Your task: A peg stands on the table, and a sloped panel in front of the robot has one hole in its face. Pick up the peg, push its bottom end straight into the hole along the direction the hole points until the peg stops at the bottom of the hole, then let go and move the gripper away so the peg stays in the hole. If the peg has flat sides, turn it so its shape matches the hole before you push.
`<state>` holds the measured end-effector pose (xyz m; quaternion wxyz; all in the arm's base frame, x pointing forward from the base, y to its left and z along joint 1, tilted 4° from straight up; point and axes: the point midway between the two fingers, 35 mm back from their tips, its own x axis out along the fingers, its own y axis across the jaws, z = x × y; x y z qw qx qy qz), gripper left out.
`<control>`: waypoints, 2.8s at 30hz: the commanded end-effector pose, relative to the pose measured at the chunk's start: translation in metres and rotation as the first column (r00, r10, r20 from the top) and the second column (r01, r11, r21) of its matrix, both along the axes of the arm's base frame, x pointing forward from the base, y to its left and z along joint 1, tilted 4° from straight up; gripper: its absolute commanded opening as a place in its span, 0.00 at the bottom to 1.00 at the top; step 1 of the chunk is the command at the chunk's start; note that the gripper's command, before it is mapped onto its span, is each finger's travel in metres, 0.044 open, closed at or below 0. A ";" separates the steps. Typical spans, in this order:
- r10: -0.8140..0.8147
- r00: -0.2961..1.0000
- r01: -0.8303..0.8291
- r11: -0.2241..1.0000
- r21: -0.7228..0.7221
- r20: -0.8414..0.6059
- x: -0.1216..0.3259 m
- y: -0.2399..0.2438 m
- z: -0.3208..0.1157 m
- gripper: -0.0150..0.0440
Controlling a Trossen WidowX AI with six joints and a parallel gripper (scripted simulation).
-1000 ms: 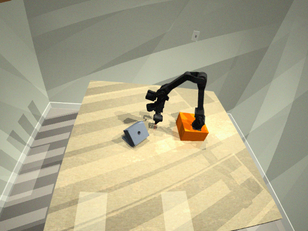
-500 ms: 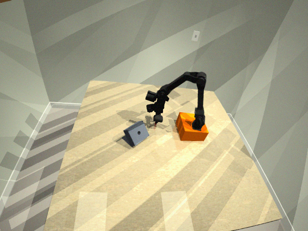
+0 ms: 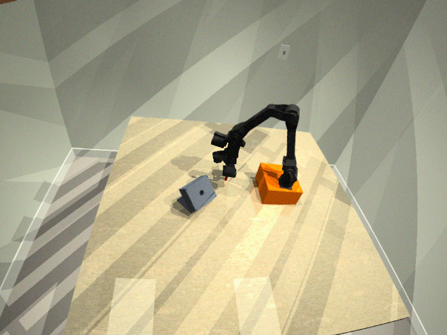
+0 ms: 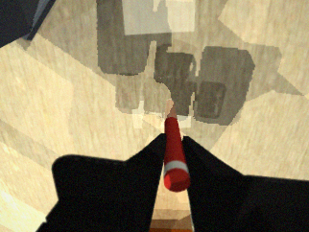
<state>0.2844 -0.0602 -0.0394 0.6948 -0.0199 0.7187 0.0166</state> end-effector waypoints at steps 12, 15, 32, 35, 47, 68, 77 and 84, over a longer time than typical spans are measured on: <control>0.003 1.000 -0.003 1.000 -0.002 -0.005 0.003 0.001 0.050 0.25; 0.004 1.000 -0.004 1.000 -0.003 -0.007 0.002 0.001 0.067 0.25; 0.087 0.996 -0.087 0.995 -0.037 -0.013 0.005 0.012 0.080 0.25; 0.110 0.994 -0.111 0.993 -0.047 -0.015 0.006 0.015 0.080 0.25; 0.203 0.979 -0.205 0.975 -0.085 -0.023 0.011 0.026 0.081 0.25; 0.359 0.932 -0.362 0.920 -0.150 -0.044 0.019 0.047 0.083 0.25; 0.423 0.905 -0.425 0.887 -0.177 -0.055 0.023 0.056 0.084 0.25; 0.470 0.880 -0.473 0.859 -0.198 -0.065 0.025 0.064 0.085 0.25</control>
